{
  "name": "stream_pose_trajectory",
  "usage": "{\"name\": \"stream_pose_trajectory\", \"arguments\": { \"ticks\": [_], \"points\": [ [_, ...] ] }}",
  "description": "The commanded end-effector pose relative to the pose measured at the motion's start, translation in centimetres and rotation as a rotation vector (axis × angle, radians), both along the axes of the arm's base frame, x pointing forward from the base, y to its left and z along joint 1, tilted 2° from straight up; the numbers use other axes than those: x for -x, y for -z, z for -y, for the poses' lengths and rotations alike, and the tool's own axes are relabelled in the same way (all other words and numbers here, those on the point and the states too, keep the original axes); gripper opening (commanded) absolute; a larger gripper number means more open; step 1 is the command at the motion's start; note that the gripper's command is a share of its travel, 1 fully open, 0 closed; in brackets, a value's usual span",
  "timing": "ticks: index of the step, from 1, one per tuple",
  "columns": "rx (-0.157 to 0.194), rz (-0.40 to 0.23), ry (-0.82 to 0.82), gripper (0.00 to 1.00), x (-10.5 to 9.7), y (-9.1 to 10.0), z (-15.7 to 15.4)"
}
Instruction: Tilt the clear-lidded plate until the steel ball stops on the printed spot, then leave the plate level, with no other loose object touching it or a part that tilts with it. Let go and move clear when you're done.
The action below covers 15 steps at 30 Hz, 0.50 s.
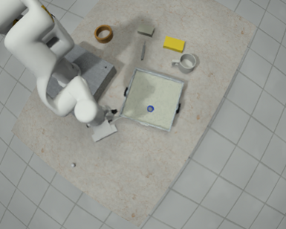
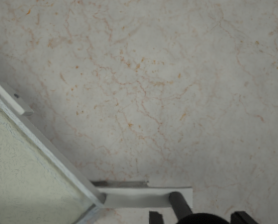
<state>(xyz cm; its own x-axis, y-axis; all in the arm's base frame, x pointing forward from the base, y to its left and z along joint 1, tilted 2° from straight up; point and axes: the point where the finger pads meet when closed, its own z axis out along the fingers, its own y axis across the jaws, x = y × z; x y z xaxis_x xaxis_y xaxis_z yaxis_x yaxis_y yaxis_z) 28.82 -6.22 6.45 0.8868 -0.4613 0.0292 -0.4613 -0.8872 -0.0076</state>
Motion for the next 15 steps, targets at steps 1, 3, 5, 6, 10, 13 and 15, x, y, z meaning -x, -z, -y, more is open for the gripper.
{"name": "stream_pose_trajectory", "arguments": {
  "ticks": [1,3,5,6,10,13,15],
  "points": [
    [0.000,0.004,-0.001,0.00,-0.14,-0.14,-0.02],
    [0.000,0.004,-0.002,0.00,-0.13,-0.16,-0.03],
    [0.000,0.004,-0.002,0.00,-0.12,-0.17,-0.05],
    [0.000,0.004,-0.002,0.00,-0.12,-0.18,-0.05],
    [0.000,0.004,-0.002,0.00,-0.09,-0.20,-0.08],
    [0.000,0.004,-0.003,0.00,-0.07,-0.21,-0.09],
    [0.000,0.004,-0.003,0.00,-0.07,-0.21,-0.09]
  ]
}}
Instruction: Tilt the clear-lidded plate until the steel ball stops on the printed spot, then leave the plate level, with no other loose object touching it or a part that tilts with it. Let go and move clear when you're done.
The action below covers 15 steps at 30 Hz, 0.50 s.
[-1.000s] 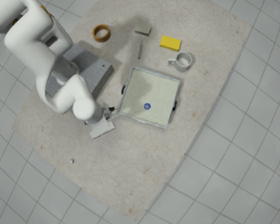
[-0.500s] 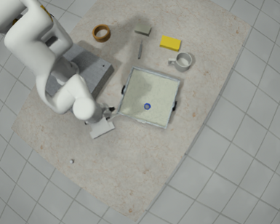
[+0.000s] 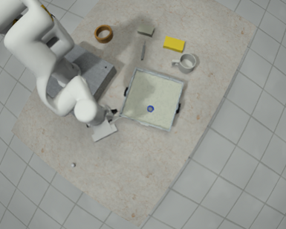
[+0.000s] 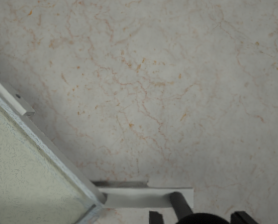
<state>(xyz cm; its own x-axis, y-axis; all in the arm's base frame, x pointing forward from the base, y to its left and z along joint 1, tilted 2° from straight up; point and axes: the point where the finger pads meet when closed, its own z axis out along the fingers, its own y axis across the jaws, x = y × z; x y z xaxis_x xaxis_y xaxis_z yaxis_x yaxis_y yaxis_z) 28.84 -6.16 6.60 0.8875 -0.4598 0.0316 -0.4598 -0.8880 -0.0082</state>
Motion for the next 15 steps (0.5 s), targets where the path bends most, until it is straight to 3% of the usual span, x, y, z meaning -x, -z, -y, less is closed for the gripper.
{"name": "stream_pose_trajectory", "arguments": {
  "ticks": [1,15],
  "points": [
    [0.000,0.002,-0.001,0.00,-0.04,-0.06,-0.04],
    [0.000,0.002,0.000,0.00,0.09,0.01,-0.08]
  ]
}}
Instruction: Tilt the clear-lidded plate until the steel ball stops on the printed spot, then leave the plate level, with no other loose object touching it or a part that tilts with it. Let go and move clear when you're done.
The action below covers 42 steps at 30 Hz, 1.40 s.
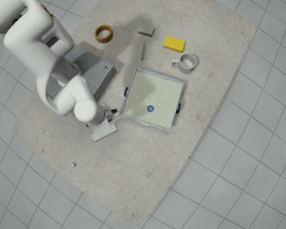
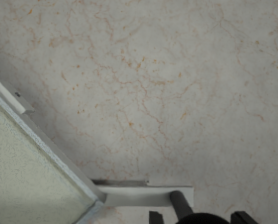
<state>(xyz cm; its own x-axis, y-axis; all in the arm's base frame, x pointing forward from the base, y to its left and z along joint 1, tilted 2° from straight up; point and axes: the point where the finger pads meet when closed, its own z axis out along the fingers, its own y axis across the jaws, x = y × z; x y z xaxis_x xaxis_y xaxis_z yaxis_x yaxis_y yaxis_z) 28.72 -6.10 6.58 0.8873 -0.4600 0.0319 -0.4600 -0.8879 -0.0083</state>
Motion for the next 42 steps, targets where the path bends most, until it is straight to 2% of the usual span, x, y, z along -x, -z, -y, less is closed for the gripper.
{"name": "stream_pose_trajectory", "arguments": {
  "ticks": [1,42],
  "points": [
    [0.000,0.001,0.000,0.00,-0.03,-0.01,-0.03],
    [0.000,0.001,0.002,0.00,-0.36,0.05,0.18]
  ]
}}
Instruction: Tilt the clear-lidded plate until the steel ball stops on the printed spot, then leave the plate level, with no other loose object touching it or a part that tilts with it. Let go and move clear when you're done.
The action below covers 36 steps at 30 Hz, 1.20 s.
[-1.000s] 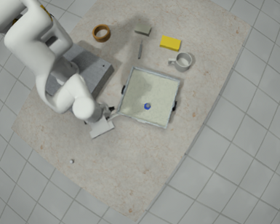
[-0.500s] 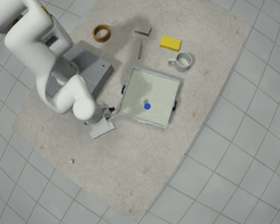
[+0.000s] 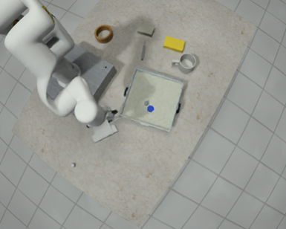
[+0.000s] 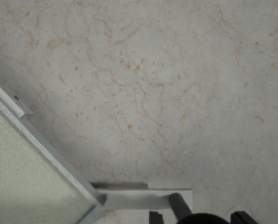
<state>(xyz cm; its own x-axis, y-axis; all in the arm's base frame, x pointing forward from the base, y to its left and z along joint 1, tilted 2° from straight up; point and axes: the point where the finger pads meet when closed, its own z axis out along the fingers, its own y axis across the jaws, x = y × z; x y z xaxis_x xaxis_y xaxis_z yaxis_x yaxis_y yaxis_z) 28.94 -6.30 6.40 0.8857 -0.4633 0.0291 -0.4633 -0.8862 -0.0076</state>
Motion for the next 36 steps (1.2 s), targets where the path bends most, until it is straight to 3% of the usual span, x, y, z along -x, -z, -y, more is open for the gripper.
{"name": "stream_pose_trajectory", "arguments": {
  "ticks": [1,36],
  "points": [
    [0.000,0.004,-0.001,0.00,-0.13,-0.13,-0.02],
    [0.000,0.004,-0.003,0.00,0.12,-0.06,-0.12]
  ]
}}
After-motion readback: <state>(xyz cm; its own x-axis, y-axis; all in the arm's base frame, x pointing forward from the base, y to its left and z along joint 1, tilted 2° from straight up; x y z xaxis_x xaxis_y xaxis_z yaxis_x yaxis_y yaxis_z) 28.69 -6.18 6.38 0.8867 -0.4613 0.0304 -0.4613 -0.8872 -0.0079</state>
